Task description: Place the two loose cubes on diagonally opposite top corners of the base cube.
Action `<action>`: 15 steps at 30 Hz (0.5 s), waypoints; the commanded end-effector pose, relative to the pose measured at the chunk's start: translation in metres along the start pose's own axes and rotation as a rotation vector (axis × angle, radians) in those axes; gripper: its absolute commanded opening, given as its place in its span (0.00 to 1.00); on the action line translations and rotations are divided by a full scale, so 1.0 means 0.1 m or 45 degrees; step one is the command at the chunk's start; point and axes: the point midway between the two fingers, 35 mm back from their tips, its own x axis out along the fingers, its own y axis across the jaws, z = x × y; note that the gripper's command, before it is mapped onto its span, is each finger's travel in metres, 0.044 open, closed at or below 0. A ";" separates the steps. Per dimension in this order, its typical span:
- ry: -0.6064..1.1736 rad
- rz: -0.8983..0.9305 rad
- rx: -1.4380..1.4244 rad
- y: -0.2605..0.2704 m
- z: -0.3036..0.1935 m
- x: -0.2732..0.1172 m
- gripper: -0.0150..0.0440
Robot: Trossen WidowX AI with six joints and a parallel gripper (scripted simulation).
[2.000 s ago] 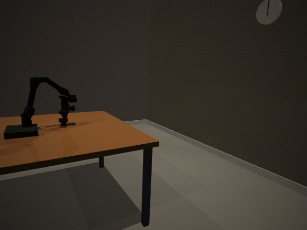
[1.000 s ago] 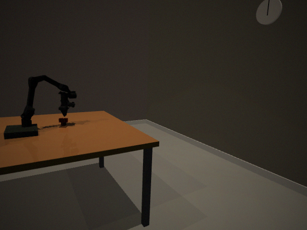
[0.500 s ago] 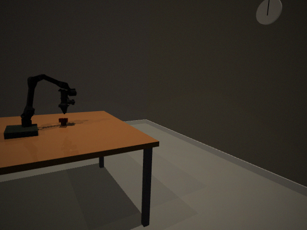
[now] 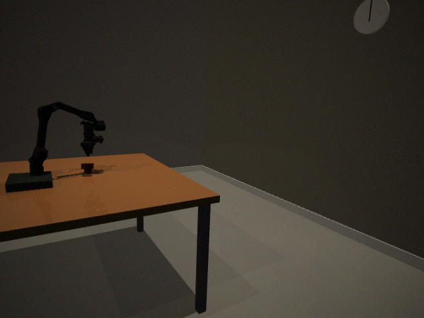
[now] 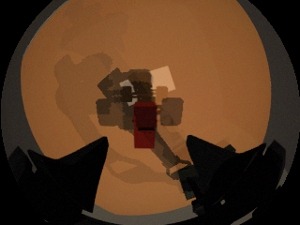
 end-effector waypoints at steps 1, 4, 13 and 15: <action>-0.004 0.002 0.000 0.01 0.01 -0.04 0.93; 0.002 -0.001 -0.007 0.16 -0.14 -0.01 0.93; 0.011 0.010 -0.001 0.90 -1.03 -0.03 0.93; 0.012 0.011 0.000 0.92 -1.05 -0.03 0.93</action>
